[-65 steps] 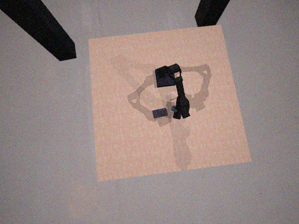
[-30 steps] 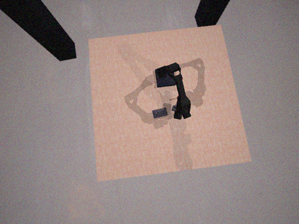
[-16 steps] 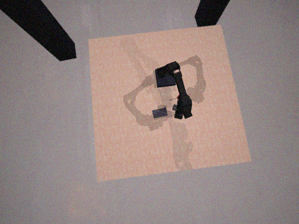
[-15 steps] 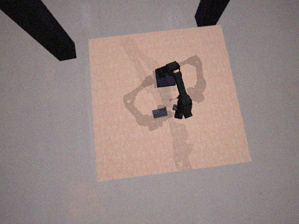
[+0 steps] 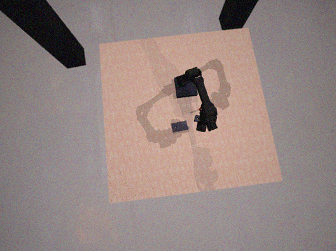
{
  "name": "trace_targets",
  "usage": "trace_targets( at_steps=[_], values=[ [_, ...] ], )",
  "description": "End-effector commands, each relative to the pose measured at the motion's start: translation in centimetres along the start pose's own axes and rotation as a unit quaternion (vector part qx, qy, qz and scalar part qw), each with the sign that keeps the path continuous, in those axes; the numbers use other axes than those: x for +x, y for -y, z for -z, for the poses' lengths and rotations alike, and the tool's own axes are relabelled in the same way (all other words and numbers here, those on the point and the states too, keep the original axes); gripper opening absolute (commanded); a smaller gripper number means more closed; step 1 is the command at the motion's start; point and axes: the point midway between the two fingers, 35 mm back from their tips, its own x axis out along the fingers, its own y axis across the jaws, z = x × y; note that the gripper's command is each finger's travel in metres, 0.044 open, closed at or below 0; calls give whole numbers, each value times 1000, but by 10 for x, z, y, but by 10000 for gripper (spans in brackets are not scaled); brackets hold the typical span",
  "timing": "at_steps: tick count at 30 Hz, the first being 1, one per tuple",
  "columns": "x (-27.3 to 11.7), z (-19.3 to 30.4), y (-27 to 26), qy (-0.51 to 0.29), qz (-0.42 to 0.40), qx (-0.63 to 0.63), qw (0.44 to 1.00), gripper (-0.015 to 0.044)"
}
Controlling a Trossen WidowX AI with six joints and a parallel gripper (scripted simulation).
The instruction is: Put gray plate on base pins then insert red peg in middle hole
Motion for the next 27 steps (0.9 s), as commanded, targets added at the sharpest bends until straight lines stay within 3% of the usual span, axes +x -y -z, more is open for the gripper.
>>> trace_targets(
  at_steps=[1,27],
  values=[
    [-6,1,0,0,3,-3,1000,0],
    [33,63,39,-3,4,-107,994,0]
  ],
)
